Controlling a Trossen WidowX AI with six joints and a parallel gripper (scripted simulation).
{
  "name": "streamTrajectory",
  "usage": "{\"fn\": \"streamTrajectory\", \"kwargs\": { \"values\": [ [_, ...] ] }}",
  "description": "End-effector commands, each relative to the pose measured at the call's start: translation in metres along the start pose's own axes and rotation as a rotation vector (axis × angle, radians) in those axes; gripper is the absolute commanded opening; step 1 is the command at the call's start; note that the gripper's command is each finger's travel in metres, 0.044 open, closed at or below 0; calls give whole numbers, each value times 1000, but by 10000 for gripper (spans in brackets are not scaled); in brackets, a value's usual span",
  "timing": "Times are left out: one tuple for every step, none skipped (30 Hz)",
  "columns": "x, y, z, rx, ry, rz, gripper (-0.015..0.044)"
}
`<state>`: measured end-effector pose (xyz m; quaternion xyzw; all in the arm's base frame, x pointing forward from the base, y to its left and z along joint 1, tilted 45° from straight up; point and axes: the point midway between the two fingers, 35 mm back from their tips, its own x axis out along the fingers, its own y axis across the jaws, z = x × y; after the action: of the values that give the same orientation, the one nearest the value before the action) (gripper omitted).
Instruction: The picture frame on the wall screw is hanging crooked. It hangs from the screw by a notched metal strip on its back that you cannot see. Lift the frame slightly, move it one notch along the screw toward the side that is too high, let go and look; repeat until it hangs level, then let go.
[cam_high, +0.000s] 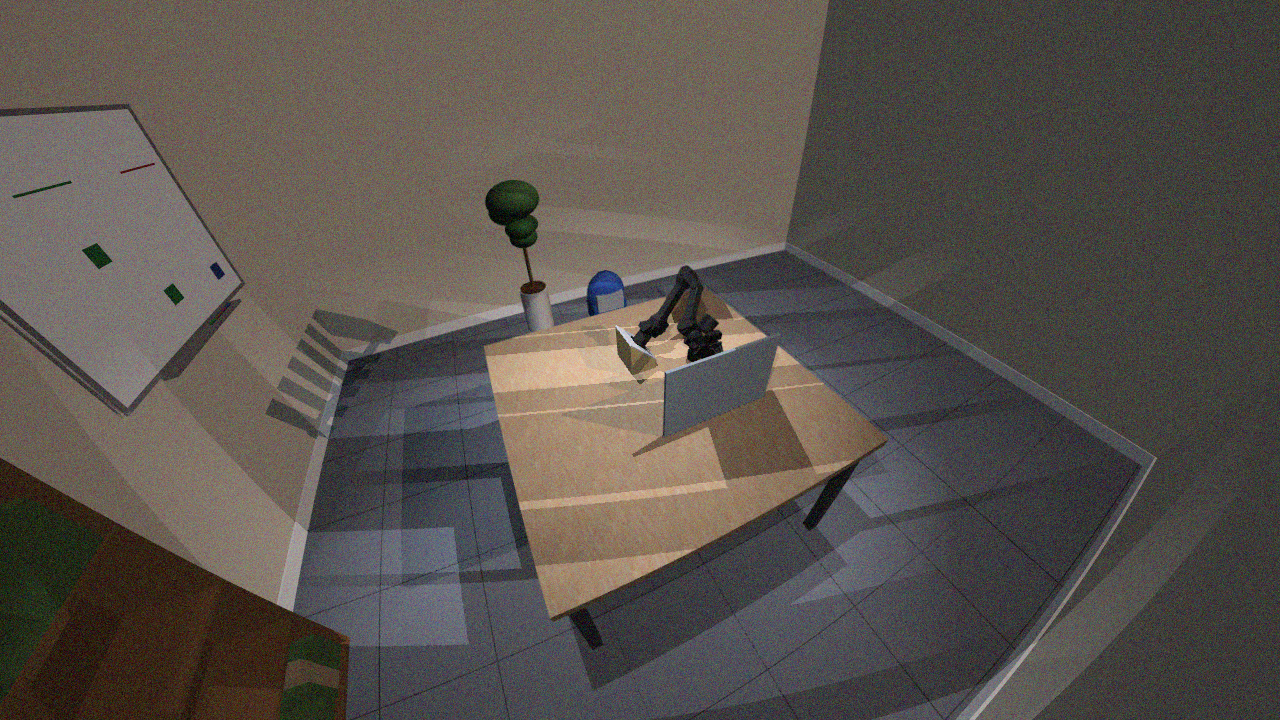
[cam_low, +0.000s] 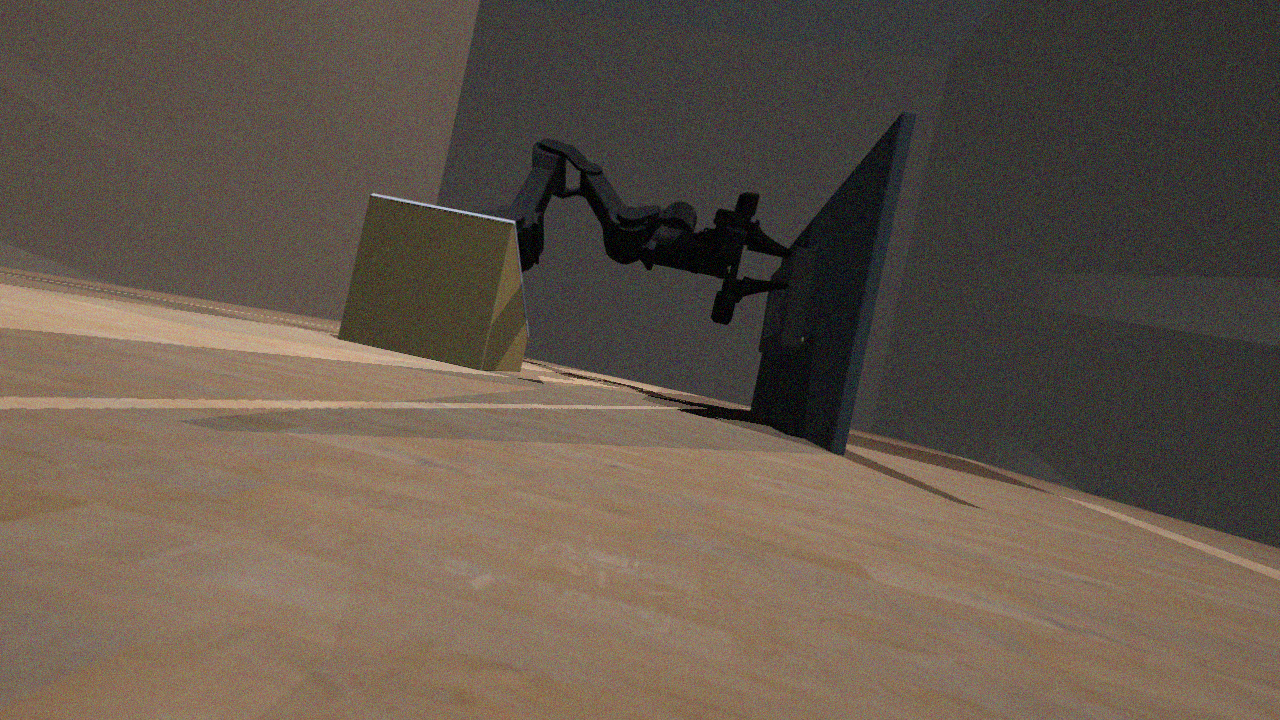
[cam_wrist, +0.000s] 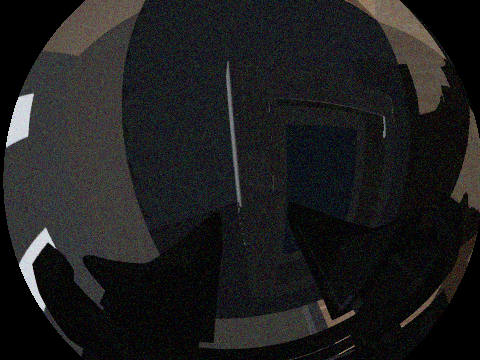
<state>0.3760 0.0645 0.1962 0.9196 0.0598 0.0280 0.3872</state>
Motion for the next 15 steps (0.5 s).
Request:
{"fn": "streamTrajectory", "kwargs": {
  "values": [
    [0, 0, 0, 3, 1, 0, 260],
    [0, 0, 0, 3, 1, 0, 260],
    [-1, 0, -1, 5, 1, 0, 260],
    [-5, 1, -2, 11, 0, 0, 260],
    [-12, 2, -3, 20, 0, 0, 260],
    [-21, 3, -5, 32, -1, 1, 260],
    [-29, 4, -6, 44, -1, 1, 260],
    [-37, 5, -7, 56, -1, 2, 260],
    [-45, 5, -8, 68, -2, 2, 260],
    [-53, 5, -8, 79, -2, 3, 260],
    [-61, 5, -7, 91, -3, 3, 260],
    [-69, 4, -7, 103, -3, 4, 260],
    [-76, 3, -6, 115, -3, 5, 260],
    [-83, 2, -4, 127, -4, 5, 260],
    [-90, 1, -3, 138, -4, 6, 260]
  ]
}}
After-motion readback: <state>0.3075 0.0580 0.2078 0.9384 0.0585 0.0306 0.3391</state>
